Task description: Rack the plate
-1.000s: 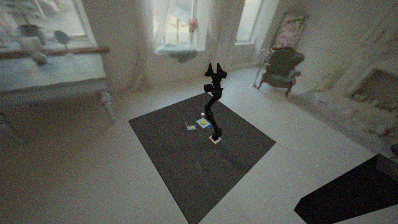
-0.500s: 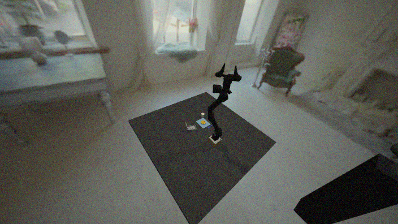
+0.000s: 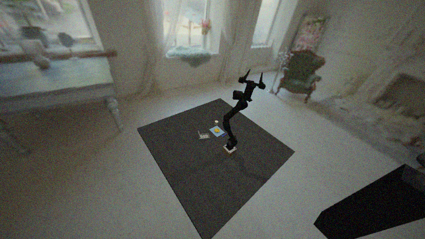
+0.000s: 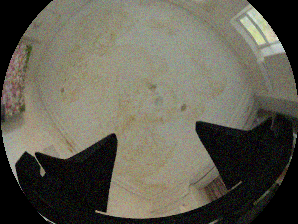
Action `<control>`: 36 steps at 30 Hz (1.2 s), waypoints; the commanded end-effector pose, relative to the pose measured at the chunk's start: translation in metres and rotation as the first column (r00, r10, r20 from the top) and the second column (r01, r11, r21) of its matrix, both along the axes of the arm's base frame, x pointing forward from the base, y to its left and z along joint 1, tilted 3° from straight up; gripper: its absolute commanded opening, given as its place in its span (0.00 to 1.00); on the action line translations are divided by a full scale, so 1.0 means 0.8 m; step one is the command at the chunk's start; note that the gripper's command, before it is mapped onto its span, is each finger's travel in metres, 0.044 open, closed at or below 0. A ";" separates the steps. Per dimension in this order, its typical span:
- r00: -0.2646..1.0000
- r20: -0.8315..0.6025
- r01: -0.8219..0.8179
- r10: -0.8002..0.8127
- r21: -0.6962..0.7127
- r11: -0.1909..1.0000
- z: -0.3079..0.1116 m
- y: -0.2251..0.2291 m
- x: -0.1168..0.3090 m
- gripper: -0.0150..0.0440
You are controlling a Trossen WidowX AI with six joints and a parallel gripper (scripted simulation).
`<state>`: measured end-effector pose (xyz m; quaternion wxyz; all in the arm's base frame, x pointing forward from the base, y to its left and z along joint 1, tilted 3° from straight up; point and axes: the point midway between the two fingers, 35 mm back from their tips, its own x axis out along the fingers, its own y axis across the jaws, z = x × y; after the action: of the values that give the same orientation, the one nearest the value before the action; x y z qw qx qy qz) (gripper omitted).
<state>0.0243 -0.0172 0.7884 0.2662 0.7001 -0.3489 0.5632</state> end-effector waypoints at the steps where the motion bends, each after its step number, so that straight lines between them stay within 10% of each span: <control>1: 0.996 0.051 -0.077 0.074 0.062 0.995 -0.004 -0.030 -0.016 0.93; 36: 0.769 0.384 -0.637 0.511 0.393 0.664 -0.073 -0.224 -0.002 0.93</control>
<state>0.0186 -0.1828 0.7375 -0.1313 0.7468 -0.2752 0.5910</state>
